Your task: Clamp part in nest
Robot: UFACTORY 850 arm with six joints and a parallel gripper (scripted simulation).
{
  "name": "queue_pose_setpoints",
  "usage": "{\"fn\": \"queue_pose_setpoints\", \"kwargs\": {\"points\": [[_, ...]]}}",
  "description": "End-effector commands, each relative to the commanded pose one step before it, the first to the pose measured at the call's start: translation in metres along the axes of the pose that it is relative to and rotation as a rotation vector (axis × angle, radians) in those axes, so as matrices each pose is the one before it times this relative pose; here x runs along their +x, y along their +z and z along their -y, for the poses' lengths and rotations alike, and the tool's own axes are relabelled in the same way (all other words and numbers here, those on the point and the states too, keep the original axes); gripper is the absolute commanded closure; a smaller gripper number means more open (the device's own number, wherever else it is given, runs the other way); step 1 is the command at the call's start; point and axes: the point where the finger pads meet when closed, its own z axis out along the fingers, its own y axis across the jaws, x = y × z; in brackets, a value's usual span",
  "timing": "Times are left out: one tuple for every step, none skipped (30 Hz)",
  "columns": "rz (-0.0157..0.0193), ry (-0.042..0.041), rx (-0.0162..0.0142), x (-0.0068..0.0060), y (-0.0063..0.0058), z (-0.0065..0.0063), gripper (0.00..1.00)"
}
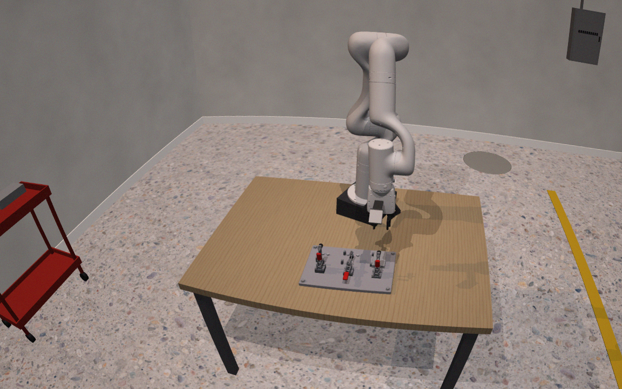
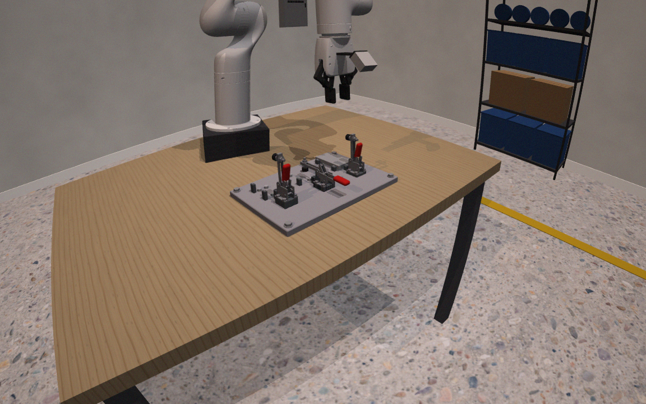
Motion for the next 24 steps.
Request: {"fn": "queue_pose_setpoints", "kwargs": {"points": [[0.0123,0.004,-0.0297,0.02201,-0.00013,0.00078,0.53],[0.0,0.0,0.0,0.00463,0.0,-0.00002,0.53],[0.0,0.0,0.0,0.00461,0.0,-0.00002,0.53],[0.0,0.0,0.0,0.00454,0.0,-0.00002,0.53],[0.0,0.0,0.0,0.00441,0.0,-0.00002,0.53],[0.0,0.0,0.0,0.0,0.0,0.0,0.53],[0.0,0.0,0.0,0.0,0.0,0.0,0.53],[0.0,0.0,0.0,0.00423,0.0,-0.00002,0.53],[0.0,0.0,0.0,0.004,0.0,-0.00002,0.53],[0.0,0.0,0.0,0.00373,0.0,-0.00002,0.53],[0.0,0.0,0.0,0.00342,0.0,-0.00002,0.53],[0.0,0.0,0.0,0.00308,0.0,-0.00001,0.53],[0.0,0.0,0.0,0.00272,0.0,-0.00001,0.53],[0.0,0.0,0.0,0.00234,0.0,-0.00001,0.53],[0.0,0.0,0.0,0.00195,0.0,-0.00001,0.53],[0.0,0.0,0.0,0.00157,0.0,0.0,0.53],[0.0,0.0,0.0,0.0012,0.0,-0.00001,0.53],[0.0,0.0,0.0,0.00086,0.0,0.0,0.53],[0.0,0.0,0.0,0.00055,0.0,0.0,0.53],[0.0,0.0,0.0,0.0003,0.0,0.0,0.53],[0.0,0.0,0.0,0.00012,0.0,0.0,0.53],[0.0,0.0,0.0,0.00002,0.0,0.0,0.53],[0.0,0.0,0.0,0.0,0.0,0.0,0.53],[0.0,0.0,0.0,0.0,0.0,0.0,0.53]]}}
